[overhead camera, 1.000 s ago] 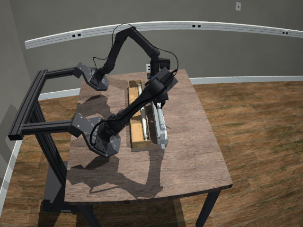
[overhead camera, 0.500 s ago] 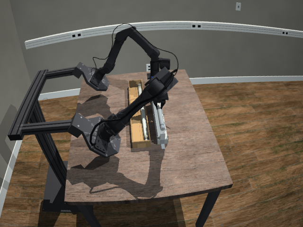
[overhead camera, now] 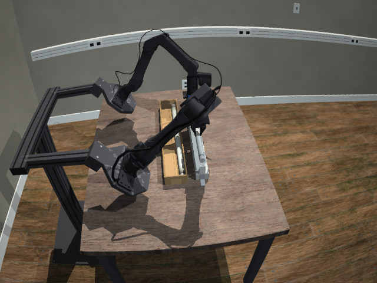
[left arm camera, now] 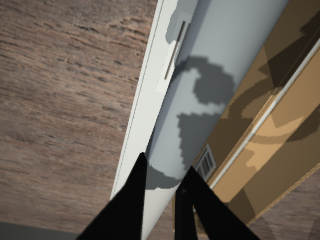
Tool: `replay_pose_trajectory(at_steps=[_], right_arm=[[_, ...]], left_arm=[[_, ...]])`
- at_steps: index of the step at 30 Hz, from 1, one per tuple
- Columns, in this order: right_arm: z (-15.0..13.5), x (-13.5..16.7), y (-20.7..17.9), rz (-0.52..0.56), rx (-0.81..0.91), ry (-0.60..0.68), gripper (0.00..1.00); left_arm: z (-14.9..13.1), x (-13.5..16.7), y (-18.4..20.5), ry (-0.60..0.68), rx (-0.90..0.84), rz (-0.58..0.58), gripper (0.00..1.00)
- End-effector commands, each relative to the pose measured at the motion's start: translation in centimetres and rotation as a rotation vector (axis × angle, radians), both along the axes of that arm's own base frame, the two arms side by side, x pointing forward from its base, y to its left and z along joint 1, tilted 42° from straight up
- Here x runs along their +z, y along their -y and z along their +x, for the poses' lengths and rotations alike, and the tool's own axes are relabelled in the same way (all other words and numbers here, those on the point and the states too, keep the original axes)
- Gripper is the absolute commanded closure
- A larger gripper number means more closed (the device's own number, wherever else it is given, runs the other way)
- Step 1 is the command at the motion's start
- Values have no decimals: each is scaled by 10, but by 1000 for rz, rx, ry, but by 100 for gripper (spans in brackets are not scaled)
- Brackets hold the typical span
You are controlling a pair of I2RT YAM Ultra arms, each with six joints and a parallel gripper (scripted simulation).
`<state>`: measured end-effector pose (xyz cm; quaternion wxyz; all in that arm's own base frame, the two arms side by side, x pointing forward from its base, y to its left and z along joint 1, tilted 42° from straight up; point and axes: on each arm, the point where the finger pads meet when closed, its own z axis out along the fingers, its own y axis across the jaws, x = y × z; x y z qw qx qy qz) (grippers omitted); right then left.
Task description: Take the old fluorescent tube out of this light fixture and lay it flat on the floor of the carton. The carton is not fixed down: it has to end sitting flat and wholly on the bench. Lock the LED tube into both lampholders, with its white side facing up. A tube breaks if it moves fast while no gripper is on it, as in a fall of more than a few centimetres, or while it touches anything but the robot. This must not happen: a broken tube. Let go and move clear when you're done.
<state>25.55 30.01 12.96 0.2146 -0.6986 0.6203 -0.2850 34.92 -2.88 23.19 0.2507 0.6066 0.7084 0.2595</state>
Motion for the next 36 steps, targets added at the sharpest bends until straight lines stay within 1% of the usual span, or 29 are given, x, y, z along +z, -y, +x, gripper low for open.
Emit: replay_pose_trajectory(at_steps=[1, 4, 7, 8, 9, 11, 12, 13, 14, 18, 20, 21, 24, 25, 26, 27, 29, 31, 32, 36], right_arm=[[-6, 19, -22, 71, 41, 20, 89], [-5, 17, -22, 67, 41, 18, 89], [-6, 17, -22, 66, 41, 18, 89], [-7, 5, -14, 34, 37, 4, 89], [-8, 3, -16, 30, 41, 2, 89], [-10, -10, -9, -3, 41, -13, 89], [-10, -3, -8, 14, 40, -6, 89], [-8, 6, -12, 38, 40, 5, 89], [-7, 9, -14, 47, 40, 8, 89], [-10, -4, -7, 15, 39, -6, 89], [-6, 6, -15, 42, 39, 5, 89], [-6, 3, -14, 36, 39, 2, 89], [-6, 2, -13, 32, 38, 1, 89], [-1, -1, -9, 27, 24, -2, 89], [-4, -11, -4, 0, 26, -15, 89], [-6, -11, -7, 1, 33, -15, 89], [-3, 14, -18, 68, 38, 14, 89], [1, 17, -15, 76, 26, 18, 89], [1, 11, -15, 61, 27, 11, 89], [1, 3, -11, 41, 22, 0, 89]], left_arm=[[1, 27, 8, 76, -32, -16, 89], [3, 12, 8, 37, -32, -10, 89], [3, 12, 8, 36, -32, -9, 89], [3, 4, 6, 17, -24, -7, 89], [4, -6, 9, -10, -32, -1, 89], [1, 3, 6, 19, -26, -7, 89], [3, 17, 6, 52, -27, -13, 89], [4, 19, 6, 56, -25, -14, 89], [5, 16, 5, 49, -22, -13, 89], [7, 3, 4, 15, -19, -8, 89], [4, 7, 4, 29, -20, -11, 89], [4, 2, 3, 17, -18, -9, 89], [4, 1, 3, 13, -18, -8, 89], [4, 0, 5, 12, -17, -14, 89], [3, -16, 5, -29, -20, -5, 89], [6, -1, 4, 7, -19, -10, 89], [3, 15, 3, 53, -15, -21, 89], [3, 11, 3, 41, -12, -19, 89], [3, 9, 5, 37, -20, -19, 89], [3, -4, 4, 3, -19, -12, 89]])
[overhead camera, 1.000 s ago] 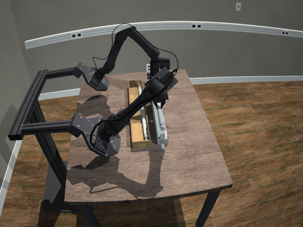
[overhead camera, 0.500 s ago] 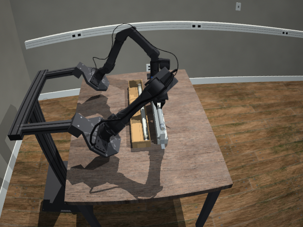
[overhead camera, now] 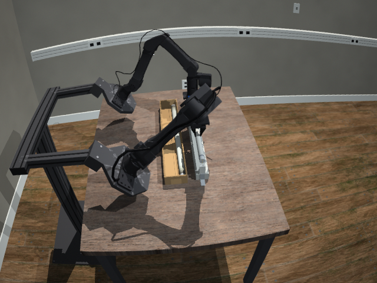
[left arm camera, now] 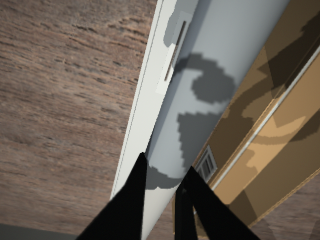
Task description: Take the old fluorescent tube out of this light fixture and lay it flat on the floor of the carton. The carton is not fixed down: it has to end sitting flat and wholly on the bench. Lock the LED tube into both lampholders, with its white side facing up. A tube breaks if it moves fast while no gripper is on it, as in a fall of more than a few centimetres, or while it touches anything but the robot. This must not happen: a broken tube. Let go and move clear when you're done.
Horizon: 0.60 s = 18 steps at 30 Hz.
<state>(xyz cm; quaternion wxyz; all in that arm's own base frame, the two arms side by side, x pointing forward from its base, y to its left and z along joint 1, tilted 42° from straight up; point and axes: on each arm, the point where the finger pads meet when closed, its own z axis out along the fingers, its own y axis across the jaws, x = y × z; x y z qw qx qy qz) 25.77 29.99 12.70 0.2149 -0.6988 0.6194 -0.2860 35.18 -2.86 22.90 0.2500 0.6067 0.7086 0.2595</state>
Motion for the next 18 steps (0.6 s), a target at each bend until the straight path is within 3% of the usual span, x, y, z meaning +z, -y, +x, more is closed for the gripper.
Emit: replay_pose_trajectory(at_steps=[1, 6, 7, 10, 13, 16, 18], right_arm=[[-3, 2, -10, 34, 24, -6, 89], [-2, -2, -8, 26, 20, -10, 89], [-5, -16, -2, -13, 22, -29, 89], [-1, 12, -12, 62, 25, 6, 89], [-6, -6, -6, 18, 31, -15, 89], [-3, -5, -4, 21, 23, -13, 89], [-1, -1, -11, 37, 28, -6, 89]], left_arm=[[0, -6, 4, -8, -18, -11, 89], [1, 3, 5, 14, -20, -15, 89], [1, -4, 5, -1, -24, -9, 89], [2, 3, 4, 19, -22, -12, 89], [-1, -6, 1, 1, -16, -9, 89], [3, 3, 5, 23, -25, -12, 89], [2, -11, 2, -13, -17, -6, 89]])
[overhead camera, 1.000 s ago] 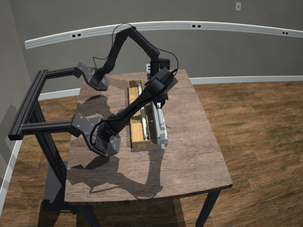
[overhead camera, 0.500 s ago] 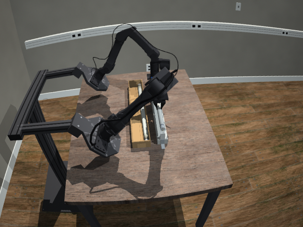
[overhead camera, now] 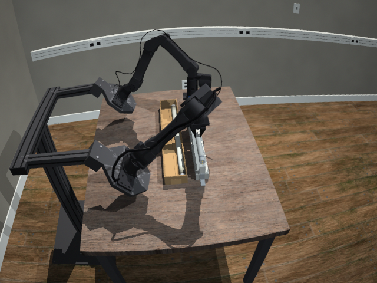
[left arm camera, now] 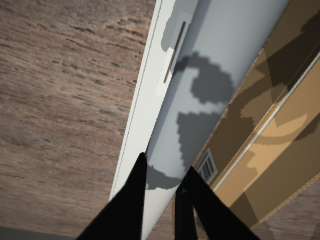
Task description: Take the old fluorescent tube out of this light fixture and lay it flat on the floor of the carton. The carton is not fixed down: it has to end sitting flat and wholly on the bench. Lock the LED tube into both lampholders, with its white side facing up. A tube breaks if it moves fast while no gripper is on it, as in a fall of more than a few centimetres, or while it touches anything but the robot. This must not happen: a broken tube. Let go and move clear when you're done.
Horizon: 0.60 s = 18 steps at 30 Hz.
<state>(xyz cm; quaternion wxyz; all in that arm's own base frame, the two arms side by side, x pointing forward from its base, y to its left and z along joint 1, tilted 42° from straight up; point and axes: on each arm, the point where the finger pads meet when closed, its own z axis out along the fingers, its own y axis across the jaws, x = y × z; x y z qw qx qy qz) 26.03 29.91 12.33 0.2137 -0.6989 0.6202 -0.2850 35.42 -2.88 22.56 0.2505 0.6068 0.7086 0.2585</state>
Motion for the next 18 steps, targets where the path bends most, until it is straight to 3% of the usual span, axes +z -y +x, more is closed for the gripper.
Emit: replay_pose_trajectory(at_steps=[1, 2, 5, 6, 8, 10, 18], right_arm=[[-3, -2, -7, 23, 22, -9, 89], [-5, -3, -8, 20, 27, -11, 89], [-1, -2, -7, 25, 17, -8, 89], [-5, -18, -1, -17, 21, -27, 89], [-3, 15, -18, 70, 34, 13, 89], [-2, 23, -21, 90, 36, 22, 89], [0, 6, -17, 51, 29, 5, 89]], left_arm=[[6, -2, 1, -2, -13, -6, 89], [3, 12, 6, 36, -27, -12, 89], [2, 7, 4, 27, -23, -10, 89], [0, 10, 5, 36, -26, -11, 89], [-3, 6, 4, 18, -23, -8, 89], [-1, 7, 4, 30, -20, -14, 89], [7, 2, 2, 11, -13, -8, 89]])
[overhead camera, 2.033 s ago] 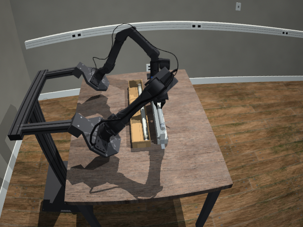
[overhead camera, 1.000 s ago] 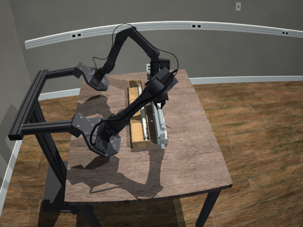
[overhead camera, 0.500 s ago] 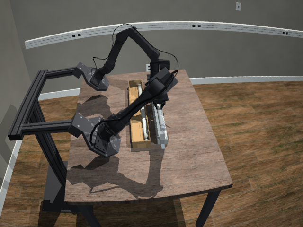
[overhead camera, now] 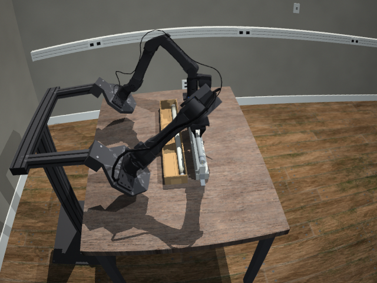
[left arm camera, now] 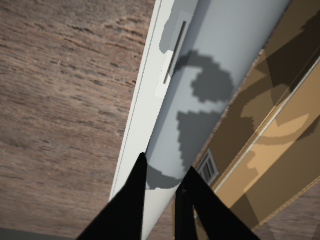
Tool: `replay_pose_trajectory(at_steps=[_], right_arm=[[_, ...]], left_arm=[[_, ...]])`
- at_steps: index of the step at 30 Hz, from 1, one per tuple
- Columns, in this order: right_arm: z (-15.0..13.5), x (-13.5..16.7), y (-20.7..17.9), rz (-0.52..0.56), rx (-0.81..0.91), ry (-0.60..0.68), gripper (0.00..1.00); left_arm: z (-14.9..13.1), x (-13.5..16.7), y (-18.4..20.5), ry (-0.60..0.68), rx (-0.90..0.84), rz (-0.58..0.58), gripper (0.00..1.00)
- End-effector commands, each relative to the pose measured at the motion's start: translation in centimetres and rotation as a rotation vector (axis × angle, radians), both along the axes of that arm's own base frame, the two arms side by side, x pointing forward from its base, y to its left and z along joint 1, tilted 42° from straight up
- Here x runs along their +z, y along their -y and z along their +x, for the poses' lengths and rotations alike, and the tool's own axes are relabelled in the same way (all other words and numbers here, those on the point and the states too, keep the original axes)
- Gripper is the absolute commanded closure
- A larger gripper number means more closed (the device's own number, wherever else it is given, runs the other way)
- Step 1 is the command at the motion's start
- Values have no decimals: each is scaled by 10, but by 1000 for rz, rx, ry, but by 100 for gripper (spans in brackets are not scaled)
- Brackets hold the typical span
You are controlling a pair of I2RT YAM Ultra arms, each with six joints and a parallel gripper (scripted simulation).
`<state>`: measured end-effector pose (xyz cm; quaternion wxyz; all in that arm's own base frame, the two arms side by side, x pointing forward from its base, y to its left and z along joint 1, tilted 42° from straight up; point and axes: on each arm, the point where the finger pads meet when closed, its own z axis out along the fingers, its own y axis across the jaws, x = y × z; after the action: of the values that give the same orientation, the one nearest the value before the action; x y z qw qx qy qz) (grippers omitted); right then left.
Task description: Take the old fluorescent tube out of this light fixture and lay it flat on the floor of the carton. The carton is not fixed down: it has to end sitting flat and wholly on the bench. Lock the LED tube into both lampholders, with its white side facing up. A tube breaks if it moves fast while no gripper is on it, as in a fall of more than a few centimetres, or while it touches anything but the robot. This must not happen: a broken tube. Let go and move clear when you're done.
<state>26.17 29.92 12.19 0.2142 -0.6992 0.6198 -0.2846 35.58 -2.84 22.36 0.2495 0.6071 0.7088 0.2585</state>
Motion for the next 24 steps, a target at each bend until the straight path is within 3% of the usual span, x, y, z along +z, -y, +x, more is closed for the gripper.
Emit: replay_pose_trajectory(at_steps=[1, 5, 8, 11, 13, 16, 21, 22, 24], right_arm=[[-2, 7, -16, 48, 27, 4, 89], [-1, -5, -10, 17, 21, -10, 89], [-2, 10, -10, 55, 23, 7, 89], [-7, -2, -5, 25, 31, -6, 89], [-3, 10, -16, 60, 34, 10, 89], [0, -4, -7, 23, 18, -6, 89], [0, -4, -6, 26, 20, -5, 89], [-3, -14, -1, -2, 22, -18, 89], [2, 1, -10, 41, 22, 3, 89]], left_arm=[[2, 11, 5, 35, -20, -14, 89], [2, 1, 3, 10, -19, -8, 89], [4, 0, 4, 7, -20, -7, 89], [1, 3, 0, 20, -12, -9, 89], [4, -1, 5, 7, -23, -7, 89], [2, 4, 2, 24, -17, -10, 89], [4, -4, 5, 5, -24, -7, 89], [3, -18, 8, -31, -32, 0, 89], [5, -1, 6, 16, -28, -8, 89]])
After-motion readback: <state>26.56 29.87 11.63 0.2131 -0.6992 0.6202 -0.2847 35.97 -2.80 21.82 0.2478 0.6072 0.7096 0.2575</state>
